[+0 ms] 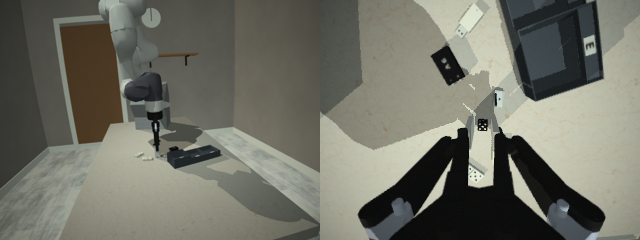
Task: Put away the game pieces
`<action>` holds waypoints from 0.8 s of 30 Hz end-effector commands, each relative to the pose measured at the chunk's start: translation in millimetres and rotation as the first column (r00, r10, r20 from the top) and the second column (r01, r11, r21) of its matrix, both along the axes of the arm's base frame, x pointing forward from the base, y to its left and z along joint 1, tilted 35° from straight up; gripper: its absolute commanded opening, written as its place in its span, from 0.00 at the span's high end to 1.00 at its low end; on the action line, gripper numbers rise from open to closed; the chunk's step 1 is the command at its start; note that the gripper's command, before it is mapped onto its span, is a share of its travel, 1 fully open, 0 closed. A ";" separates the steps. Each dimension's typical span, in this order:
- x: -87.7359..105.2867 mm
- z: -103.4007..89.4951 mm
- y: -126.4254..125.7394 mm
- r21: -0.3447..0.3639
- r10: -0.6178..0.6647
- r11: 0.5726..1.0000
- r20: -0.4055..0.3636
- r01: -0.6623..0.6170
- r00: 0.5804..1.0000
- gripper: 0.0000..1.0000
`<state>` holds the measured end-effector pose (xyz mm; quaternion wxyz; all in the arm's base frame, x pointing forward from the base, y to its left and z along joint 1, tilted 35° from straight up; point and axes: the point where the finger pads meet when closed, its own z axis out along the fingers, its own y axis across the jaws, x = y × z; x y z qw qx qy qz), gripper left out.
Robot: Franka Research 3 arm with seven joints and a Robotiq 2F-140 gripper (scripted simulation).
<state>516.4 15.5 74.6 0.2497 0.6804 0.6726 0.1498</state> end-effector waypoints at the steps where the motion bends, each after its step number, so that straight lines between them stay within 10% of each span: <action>1: 1.0 -0.9 -0.1 0.028 -0.031 0.999 0.019 0.031 0.999 0.81; 24: 1.1 -0.8 -0.7 0.028 -0.031 0.999 0.019 0.031 0.999 0.93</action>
